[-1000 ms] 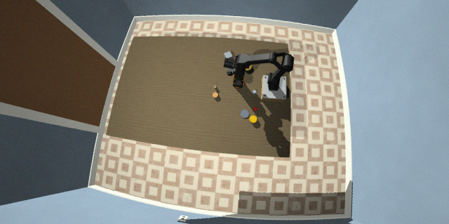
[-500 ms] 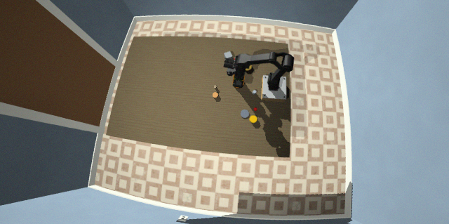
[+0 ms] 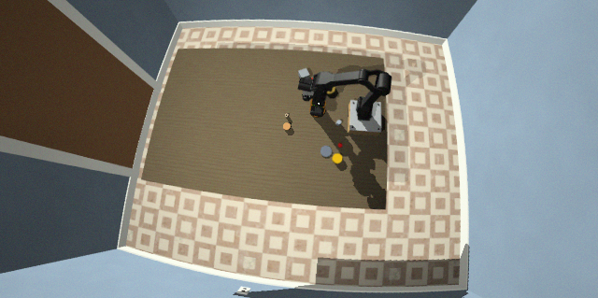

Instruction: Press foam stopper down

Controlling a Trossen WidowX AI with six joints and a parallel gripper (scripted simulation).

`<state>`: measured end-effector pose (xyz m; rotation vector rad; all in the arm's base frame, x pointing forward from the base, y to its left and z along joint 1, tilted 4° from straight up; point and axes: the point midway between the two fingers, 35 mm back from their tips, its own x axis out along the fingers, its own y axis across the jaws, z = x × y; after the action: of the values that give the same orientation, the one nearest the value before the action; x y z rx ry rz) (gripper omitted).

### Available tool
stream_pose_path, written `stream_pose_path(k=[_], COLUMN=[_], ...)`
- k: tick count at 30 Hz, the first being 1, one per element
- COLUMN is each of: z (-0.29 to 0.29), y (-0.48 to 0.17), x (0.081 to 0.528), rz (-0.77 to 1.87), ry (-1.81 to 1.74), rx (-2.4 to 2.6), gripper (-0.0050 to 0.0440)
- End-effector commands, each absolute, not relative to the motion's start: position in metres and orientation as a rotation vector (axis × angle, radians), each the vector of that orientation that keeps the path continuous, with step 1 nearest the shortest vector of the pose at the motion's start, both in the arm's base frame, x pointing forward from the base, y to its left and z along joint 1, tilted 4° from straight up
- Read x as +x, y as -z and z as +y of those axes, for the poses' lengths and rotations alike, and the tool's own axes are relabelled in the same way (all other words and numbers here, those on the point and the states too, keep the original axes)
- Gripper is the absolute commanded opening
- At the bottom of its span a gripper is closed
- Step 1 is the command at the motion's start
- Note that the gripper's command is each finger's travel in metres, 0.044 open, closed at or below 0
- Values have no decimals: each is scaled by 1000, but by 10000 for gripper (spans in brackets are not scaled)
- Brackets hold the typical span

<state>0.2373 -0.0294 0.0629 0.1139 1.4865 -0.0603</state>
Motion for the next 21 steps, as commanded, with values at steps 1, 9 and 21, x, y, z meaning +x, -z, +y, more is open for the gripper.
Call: stream_pose_path(k=[1, 9, 21], z=[-29, -29, -29], y=[-61, -60, -59], x=[235, 235, 235], rz=[1493, 1492, 1493], ry=[61, 61, 61], rx=[117, 117, 117], gripper=[0, 0, 0])
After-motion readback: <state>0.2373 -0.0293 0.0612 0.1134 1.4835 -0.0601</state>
